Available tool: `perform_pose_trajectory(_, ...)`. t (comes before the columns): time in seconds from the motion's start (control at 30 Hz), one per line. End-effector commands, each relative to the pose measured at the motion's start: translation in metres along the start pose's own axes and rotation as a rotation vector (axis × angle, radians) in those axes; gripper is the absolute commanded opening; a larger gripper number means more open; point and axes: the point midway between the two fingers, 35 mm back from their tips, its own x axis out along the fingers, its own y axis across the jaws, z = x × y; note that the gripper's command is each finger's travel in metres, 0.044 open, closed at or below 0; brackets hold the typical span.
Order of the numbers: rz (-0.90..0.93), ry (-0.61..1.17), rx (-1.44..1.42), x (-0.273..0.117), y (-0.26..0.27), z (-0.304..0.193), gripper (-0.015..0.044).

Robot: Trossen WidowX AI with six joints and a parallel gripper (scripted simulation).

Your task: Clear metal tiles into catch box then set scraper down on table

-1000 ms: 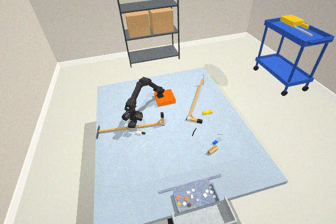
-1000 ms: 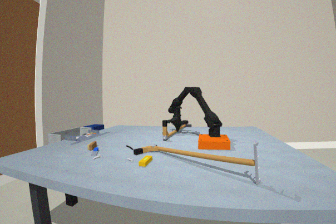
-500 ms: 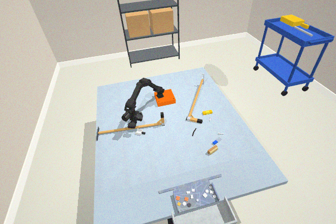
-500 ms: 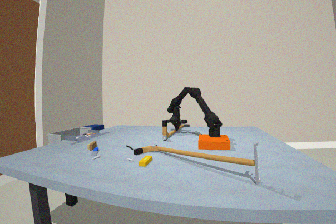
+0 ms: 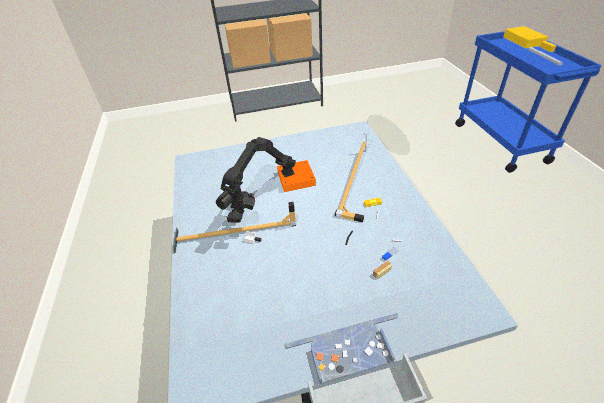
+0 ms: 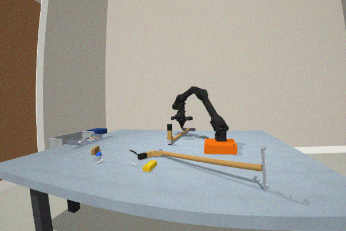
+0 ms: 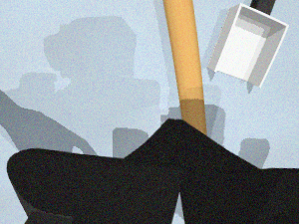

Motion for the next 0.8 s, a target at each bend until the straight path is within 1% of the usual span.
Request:
perform_pose_trajectory(0.0, -0.003, 0.001, 0.000, -0.019, 0.001, 0.001, 0.0000)
perform_pose_trajectory(0.13, -0.003, 0.001, 0.000, -0.034, 0.003, 0.001, 0.0000)
perform_pose_trajectory(0.3, -0.004, 0.002, 0.013, -0.037, 0.004, 0.003, 0.0000)
perform_pose_trajectory(0.77, -0.038, 0.006, 0.276, -0.050, 0.002, 0.038, 0.0000)
